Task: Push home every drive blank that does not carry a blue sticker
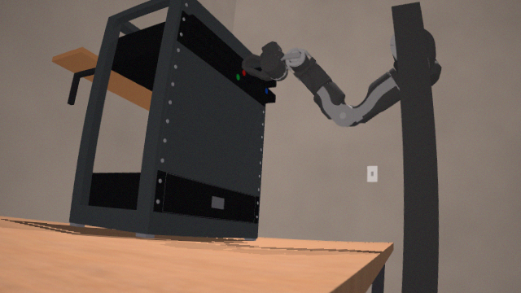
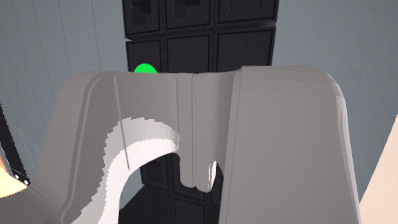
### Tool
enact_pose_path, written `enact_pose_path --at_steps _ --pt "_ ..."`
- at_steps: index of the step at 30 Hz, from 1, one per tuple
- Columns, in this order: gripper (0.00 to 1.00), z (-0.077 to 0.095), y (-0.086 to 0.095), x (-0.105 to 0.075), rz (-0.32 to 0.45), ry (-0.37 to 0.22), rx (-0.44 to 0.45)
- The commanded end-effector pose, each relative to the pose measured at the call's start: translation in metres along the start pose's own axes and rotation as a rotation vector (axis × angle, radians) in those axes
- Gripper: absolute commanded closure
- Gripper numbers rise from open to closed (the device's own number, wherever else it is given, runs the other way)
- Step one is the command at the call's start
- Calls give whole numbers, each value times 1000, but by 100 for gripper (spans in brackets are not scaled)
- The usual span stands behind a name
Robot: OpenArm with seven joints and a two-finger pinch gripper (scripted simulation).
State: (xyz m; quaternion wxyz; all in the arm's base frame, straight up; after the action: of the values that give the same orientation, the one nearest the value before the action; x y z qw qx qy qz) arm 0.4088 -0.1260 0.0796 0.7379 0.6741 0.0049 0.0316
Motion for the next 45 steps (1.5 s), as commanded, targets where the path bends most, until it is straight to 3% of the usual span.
enact_pose_path --at_steps 1,10,12,17,21,29,34,42,45 --pt "100 1 -6 -4 -30 -4 4" --pt "100 0 -2 -62 -30 -3 4" --pt "100 0 -2 -62 -30 -3 4" --pt "100 0 -1 -90 -23 -4 4" --pt "100 0 0 -98 -20 -4 4" --pt "100 4 0 -98 -23 -5 5" --pt "100 29 1 -98 -23 -5 5" --pt "100 98 5 -99 -29 -5 6" --pt "100 109 5 -99 -30 -5 6"
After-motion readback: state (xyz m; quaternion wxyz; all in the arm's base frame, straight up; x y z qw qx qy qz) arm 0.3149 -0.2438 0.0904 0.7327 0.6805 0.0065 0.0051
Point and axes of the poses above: the point where the finger pads meet when closed, its own x axis out along the fingers, its own y axis across the jaws, z = x × y, the point moved 8 cm from there along -x, back along the fingers, and after that the axes turned 5 degrees about -x, right-handed, at the moved point
